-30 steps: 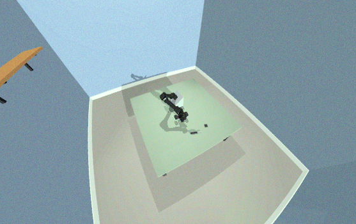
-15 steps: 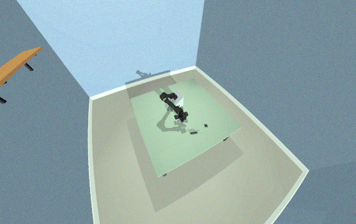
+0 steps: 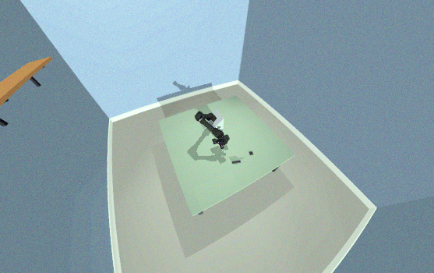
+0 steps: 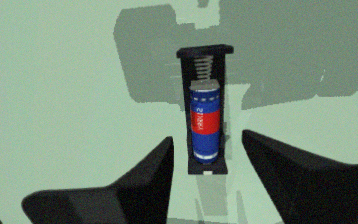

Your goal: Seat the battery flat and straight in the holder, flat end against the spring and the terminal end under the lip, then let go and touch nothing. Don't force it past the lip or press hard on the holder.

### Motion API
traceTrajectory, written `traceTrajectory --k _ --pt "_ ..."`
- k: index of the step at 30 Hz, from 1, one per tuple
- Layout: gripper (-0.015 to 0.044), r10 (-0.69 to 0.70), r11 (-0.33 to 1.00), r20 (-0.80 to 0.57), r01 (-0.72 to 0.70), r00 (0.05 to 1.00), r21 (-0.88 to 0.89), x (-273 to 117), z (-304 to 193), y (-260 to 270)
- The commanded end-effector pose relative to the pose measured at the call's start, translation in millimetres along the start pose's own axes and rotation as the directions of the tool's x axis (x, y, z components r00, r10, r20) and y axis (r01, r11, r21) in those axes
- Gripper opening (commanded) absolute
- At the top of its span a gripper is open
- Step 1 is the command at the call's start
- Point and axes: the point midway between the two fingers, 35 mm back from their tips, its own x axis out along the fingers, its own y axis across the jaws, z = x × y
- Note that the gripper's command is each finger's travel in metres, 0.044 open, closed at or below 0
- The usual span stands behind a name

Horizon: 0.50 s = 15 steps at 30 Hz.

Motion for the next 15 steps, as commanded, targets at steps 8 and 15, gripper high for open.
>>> traceTrajectory --k 8,15 --pt "0.0440 0.010 1.000 0.020 -0.010 1.000 0.006 -64 -1 8" --pt "0.0440 0.010 1.000 0.020 -0.010 1.000 0.006 -64 -1 8"
